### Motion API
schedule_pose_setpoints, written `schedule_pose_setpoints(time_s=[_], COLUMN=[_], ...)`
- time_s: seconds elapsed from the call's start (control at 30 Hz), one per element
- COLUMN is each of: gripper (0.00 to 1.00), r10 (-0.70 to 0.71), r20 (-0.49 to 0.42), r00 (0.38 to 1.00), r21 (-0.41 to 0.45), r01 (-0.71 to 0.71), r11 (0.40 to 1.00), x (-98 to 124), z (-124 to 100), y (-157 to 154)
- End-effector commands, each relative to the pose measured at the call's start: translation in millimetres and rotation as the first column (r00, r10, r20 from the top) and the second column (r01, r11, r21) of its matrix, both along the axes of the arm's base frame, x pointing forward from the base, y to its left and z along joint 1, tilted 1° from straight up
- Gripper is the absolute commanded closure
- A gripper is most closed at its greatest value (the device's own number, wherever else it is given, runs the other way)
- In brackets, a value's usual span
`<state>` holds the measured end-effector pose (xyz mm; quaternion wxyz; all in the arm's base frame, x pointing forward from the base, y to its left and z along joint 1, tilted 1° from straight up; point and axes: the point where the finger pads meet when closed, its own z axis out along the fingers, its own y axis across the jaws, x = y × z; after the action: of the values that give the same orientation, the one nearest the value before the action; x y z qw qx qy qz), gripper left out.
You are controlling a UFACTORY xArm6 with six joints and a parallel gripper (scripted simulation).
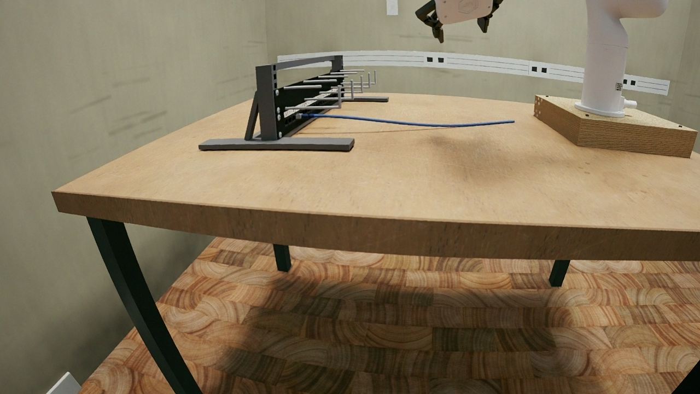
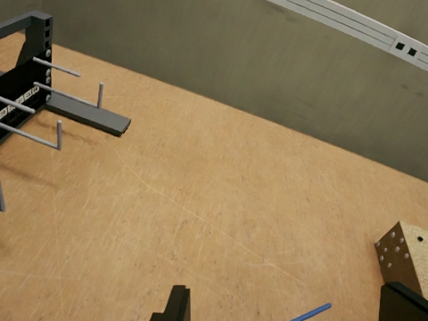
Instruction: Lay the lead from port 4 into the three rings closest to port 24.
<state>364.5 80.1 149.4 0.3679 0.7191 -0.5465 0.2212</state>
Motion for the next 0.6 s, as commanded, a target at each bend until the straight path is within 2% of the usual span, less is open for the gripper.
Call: schedule_pose_setpoints(time_s=[0.0, 0.03, 0.07, 0.23, 0.53, 0.57], gripper=[0.0, 0.0, 0.0, 0.0, 0.0, 0.0], r10=[-0.087, -0.087, -0.151, -0.246, -0.436, -0.436], r20=[0.056, 0.056, 0.083, 0.116, 0.155, 0.155], r00=[0.995, 0.995, 0.985, 0.962, 0.886, 0.886], r21=[0.096, 0.096, 0.155, 0.244, 0.423, 0.423], r01=[0.082, 0.082, 0.137, 0.212, 0.34, 0.34], r11=[0.992, 0.992, 0.978, 0.946, 0.84, 0.84], x=[-2, -2, -3, -6, -11, -11], z=[-3, -3, -6, -10, -18, -18], y=[-9, -9, -15, -23, -41, -41])
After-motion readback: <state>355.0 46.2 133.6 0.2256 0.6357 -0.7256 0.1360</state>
